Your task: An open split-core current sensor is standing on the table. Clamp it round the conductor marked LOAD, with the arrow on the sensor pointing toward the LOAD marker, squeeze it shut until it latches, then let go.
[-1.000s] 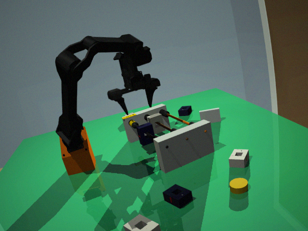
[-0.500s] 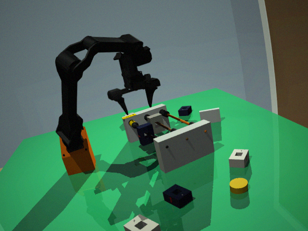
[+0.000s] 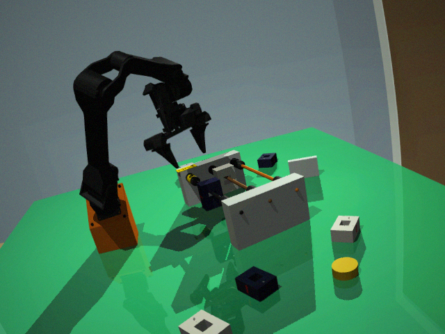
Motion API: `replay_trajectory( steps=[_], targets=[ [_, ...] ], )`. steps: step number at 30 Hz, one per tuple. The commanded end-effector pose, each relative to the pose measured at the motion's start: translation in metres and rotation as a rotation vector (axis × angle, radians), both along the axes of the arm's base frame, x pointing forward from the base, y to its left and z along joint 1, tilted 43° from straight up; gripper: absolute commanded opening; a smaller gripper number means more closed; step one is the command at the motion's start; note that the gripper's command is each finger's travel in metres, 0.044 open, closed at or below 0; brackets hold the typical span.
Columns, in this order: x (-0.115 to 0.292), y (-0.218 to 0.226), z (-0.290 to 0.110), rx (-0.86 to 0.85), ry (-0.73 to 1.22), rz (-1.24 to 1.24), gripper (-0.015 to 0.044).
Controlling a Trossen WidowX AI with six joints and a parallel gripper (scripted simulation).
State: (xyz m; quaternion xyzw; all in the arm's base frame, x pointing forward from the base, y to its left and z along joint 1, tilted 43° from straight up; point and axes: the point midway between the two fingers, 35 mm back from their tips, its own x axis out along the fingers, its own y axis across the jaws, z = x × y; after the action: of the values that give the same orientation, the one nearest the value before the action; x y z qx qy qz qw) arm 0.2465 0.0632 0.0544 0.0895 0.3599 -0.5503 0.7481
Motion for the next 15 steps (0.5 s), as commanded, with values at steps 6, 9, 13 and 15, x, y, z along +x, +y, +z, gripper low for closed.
replay_trajectory(
  steps=[6, 9, 13, 15],
  targets=[
    [-0.066, 0.006, -0.033, -0.386, 0.171, 0.643, 0.0440],
    [-0.079, 0.001, -0.035, -0.504, 0.195, 0.816, 0.0440],
    [-0.077, 0.004, -0.035, -0.463, 0.193, 0.764, 0.0440],
    [-0.077, 0.004, -0.035, -0.463, 0.193, 0.764, 0.0440]
  ],
)
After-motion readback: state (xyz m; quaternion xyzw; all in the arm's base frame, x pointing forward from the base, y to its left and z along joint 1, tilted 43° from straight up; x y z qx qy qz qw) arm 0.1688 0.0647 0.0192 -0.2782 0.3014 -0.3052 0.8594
